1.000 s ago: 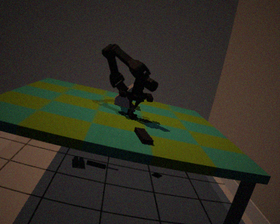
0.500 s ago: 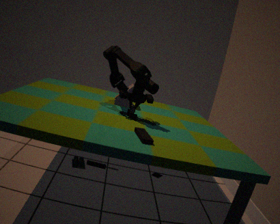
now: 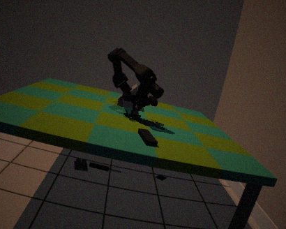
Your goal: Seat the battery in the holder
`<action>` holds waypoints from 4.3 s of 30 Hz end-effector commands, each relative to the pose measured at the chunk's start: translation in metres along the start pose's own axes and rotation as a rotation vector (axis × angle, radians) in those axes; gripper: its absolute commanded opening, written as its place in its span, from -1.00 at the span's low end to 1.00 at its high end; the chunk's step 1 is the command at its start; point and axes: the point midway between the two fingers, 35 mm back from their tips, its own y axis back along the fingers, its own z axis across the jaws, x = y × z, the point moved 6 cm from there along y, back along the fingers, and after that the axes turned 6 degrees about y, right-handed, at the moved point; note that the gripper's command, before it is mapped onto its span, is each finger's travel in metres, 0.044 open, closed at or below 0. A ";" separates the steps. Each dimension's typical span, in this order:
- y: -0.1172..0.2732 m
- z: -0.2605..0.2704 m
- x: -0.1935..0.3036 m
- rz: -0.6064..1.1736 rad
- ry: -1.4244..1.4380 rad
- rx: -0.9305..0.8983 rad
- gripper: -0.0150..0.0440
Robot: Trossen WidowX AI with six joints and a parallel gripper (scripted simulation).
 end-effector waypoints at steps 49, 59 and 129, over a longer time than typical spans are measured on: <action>-0.002 -0.002 -0.027 0.028 0.016 -0.013 -0.25; -0.004 -0.001 -0.025 -0.013 0.015 -0.014 -0.25; -0.019 0.000 -0.002 -0.281 -0.009 -0.017 -0.25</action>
